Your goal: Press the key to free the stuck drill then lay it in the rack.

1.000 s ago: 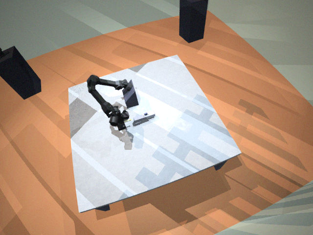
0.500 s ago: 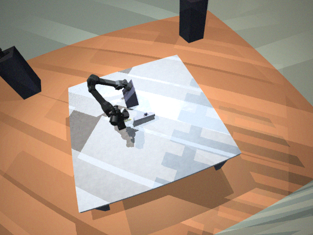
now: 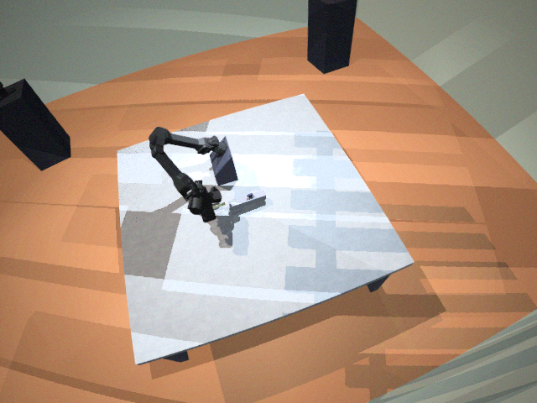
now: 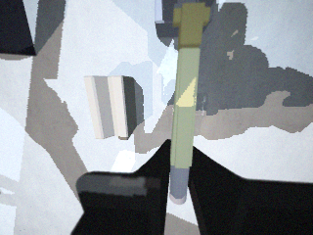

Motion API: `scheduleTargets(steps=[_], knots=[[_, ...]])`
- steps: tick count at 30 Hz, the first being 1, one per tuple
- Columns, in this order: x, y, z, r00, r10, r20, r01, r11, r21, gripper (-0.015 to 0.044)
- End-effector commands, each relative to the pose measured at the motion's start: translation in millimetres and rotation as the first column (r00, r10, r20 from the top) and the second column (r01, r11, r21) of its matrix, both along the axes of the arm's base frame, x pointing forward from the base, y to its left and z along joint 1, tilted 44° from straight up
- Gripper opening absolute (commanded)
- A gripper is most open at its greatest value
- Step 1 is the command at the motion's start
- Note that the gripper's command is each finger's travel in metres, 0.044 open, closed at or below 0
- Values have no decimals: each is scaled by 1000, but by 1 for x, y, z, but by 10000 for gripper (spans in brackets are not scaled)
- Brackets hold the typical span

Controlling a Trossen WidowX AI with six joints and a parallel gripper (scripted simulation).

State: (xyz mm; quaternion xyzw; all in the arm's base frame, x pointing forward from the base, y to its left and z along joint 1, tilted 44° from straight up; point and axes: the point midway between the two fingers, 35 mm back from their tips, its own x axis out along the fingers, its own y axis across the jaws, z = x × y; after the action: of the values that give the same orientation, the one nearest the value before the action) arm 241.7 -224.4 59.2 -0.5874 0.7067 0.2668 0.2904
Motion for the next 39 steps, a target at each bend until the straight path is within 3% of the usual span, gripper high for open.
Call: scheduleTargets(steps=[1,39], knots=[[1,1,3,1000,-1,5,1,1000,-5,0],[3,7,13,1000,-1,6,1,1000,-4,0]])
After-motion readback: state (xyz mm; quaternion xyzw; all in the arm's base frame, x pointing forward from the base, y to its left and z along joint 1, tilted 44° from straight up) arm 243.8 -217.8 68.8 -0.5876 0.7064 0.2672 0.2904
